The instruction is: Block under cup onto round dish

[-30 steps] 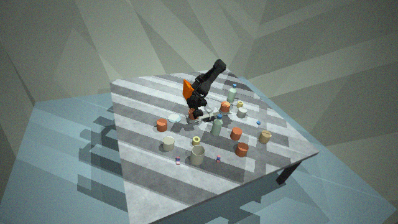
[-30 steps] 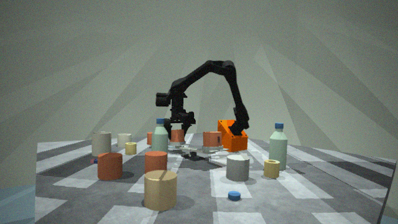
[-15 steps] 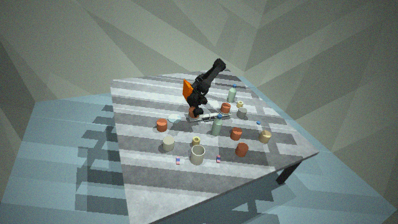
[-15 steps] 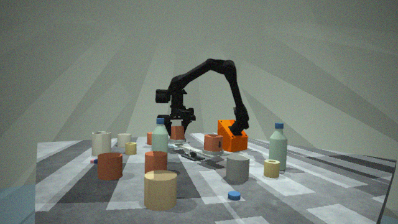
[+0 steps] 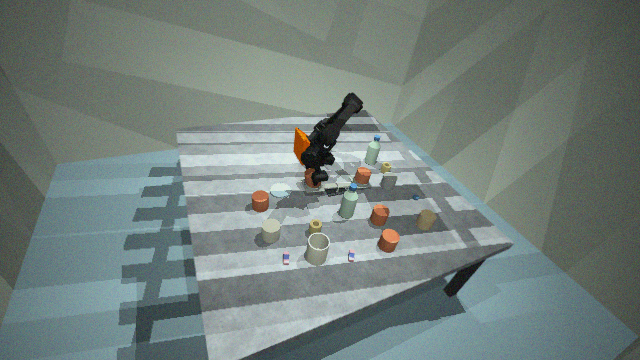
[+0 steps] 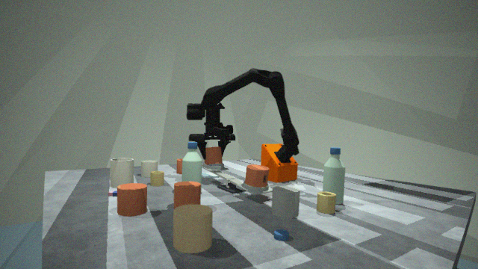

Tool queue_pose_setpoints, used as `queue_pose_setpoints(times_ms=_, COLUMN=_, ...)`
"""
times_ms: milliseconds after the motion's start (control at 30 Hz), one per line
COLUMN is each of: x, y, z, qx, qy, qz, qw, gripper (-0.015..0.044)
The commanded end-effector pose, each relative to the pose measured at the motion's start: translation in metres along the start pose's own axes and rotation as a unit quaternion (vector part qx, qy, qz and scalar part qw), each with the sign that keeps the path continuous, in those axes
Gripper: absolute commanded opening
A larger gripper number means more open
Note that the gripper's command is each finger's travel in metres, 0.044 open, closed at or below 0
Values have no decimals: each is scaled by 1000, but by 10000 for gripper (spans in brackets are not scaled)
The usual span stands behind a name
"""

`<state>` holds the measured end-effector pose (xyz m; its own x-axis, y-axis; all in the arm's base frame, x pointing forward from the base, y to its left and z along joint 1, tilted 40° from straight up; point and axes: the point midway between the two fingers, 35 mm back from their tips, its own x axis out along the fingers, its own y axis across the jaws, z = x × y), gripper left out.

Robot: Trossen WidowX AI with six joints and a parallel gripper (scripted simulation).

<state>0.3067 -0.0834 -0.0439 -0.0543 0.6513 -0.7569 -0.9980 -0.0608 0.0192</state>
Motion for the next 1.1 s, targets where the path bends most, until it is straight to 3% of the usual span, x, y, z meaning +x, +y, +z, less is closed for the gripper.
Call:
queue_pose_setpoints(times_ms=0, x=-12, y=-4, z=-7, qx=-4, qy=13, qz=-9, qw=1000, gripper=0)
queue_pose_setpoints(times_ms=1067, x=-53, y=-1, z=-5, qx=-4, qy=13, qz=-9, qw=1000, gripper=0)
